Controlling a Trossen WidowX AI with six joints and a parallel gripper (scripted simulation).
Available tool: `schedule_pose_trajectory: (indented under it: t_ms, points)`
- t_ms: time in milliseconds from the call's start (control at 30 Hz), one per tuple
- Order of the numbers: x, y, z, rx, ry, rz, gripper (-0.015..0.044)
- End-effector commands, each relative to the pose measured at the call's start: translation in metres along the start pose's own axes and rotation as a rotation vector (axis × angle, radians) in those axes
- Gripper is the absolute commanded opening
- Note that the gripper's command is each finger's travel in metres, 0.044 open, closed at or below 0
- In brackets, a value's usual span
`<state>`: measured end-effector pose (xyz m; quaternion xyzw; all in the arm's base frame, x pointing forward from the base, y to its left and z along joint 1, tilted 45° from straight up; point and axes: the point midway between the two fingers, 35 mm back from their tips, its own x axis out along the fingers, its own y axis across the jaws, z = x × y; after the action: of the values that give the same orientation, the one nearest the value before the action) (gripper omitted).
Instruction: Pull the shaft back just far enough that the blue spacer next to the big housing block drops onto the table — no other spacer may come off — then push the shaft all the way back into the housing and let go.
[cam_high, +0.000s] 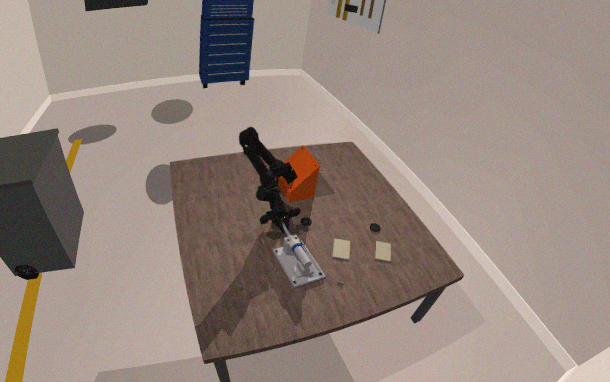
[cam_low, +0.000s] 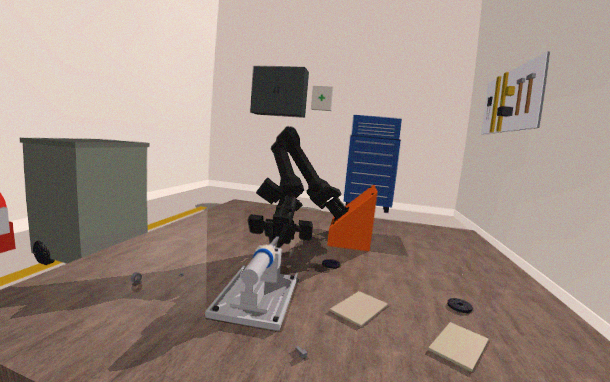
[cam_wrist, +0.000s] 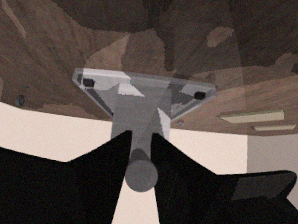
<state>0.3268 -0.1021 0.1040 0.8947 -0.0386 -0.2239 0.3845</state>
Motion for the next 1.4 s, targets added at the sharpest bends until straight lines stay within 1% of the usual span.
schedule_pose_trajectory:
  t_ms: [0, 1367]
  points:
    - [-0.0006, -0.0010, 0.0009, -0.003, -0.001, -0.003, 0.0000]
    - [-0.0042, -0.0010, 0.0030, -0.003, -0.001, -0.003, 0.0000]
